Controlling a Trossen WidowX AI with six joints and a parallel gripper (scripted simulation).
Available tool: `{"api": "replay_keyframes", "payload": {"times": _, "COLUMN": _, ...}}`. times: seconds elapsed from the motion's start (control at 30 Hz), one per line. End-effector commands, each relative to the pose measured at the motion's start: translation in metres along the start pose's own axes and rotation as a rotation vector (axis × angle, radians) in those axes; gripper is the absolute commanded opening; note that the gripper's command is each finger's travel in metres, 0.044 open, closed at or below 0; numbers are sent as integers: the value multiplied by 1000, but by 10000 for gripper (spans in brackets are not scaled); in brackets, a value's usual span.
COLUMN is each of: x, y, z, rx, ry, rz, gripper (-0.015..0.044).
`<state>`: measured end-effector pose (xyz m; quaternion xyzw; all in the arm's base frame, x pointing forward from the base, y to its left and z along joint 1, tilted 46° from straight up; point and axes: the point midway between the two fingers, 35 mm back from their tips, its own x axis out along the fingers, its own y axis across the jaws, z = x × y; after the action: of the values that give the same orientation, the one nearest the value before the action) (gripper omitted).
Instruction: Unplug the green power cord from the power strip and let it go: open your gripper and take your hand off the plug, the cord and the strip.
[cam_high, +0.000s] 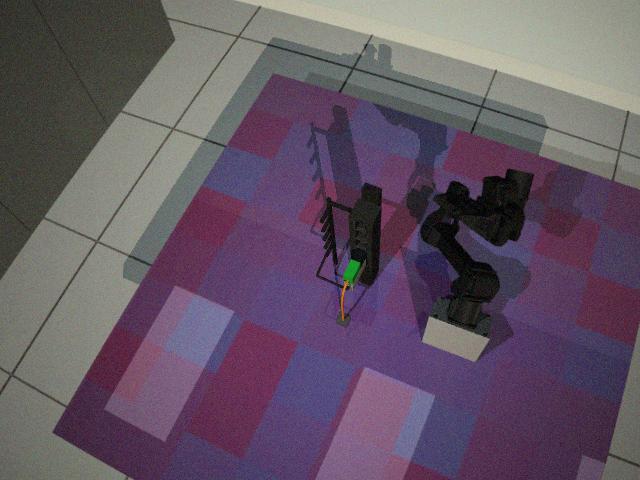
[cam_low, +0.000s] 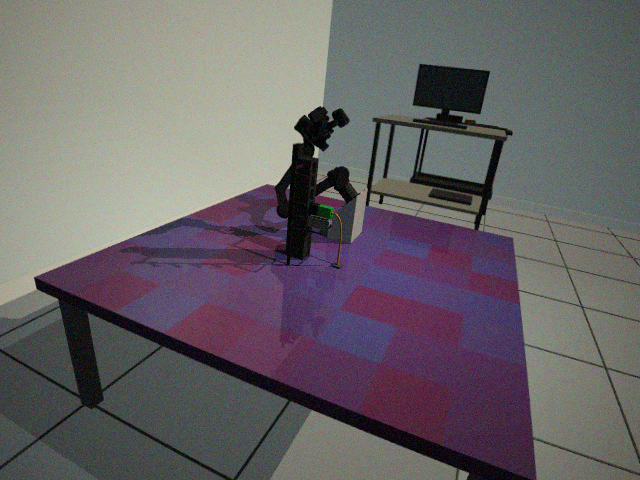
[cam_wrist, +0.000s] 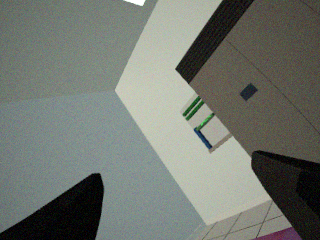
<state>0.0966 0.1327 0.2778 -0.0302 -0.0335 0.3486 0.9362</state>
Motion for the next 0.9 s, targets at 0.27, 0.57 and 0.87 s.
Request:
{"api": "replay_keyframes", "payload": {"times": 0.27, "x": 29, "y": 19, "z": 0, "rx": -373, "ry": 146, "rz": -65, "gripper": 164}}
{"api": "replay_keyframes", "payload": {"times": 0.57, "x": 82, "y": 13, "z": -35, "rx": -839, "ry": 534, "rz": -148, "gripper": 160}}
{"api": "replay_keyframes", "payload": {"times": 0.87, "x": 127, "y": -27, "z": -107, "rx": -1086, "ry": 1057, "rz": -118, "gripper": 160}}
